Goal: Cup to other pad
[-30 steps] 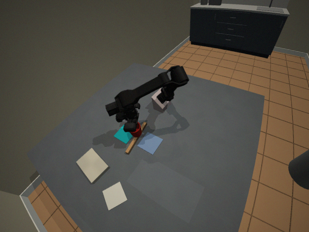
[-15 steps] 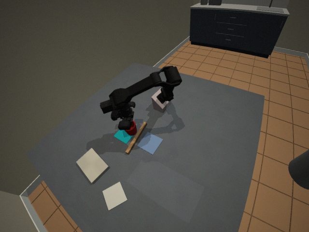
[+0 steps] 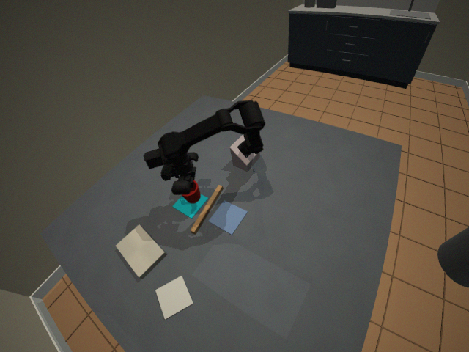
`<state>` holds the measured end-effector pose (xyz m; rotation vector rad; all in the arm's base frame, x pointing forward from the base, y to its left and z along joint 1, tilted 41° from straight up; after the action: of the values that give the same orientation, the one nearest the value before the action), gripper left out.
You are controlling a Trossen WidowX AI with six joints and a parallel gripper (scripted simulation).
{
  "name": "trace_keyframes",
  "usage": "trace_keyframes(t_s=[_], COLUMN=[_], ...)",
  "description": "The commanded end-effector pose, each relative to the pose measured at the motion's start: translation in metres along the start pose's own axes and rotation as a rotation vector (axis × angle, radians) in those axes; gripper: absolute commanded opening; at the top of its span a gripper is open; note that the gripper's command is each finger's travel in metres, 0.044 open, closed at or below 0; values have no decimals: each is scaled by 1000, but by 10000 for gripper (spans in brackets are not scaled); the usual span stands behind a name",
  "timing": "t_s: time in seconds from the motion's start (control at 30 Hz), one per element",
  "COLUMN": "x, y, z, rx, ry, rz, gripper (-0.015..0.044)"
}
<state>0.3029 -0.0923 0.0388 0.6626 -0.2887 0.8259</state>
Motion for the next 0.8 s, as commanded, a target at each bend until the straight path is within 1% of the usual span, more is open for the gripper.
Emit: trace_keyframes(t_s=[0.0, 0.4, 0.77], x=[-4, -16, -16], y=[-7, -24, -25], z=[1, 1, -16], rx=[-1, -2, -2], ry=[3, 4, 3], rz=[5, 5, 5], gripper=[0, 0, 0])
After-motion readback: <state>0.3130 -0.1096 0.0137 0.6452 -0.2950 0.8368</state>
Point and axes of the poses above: the point midway between the two fingers, 35 mm back from their tips, its own z axis back along the fingers, its own x axis across the jaws, y = z × x, the point moved 5 cm from there along z, back along the fingers, and after that the axes turned 13 degrees about z, right-handed, at the moved point
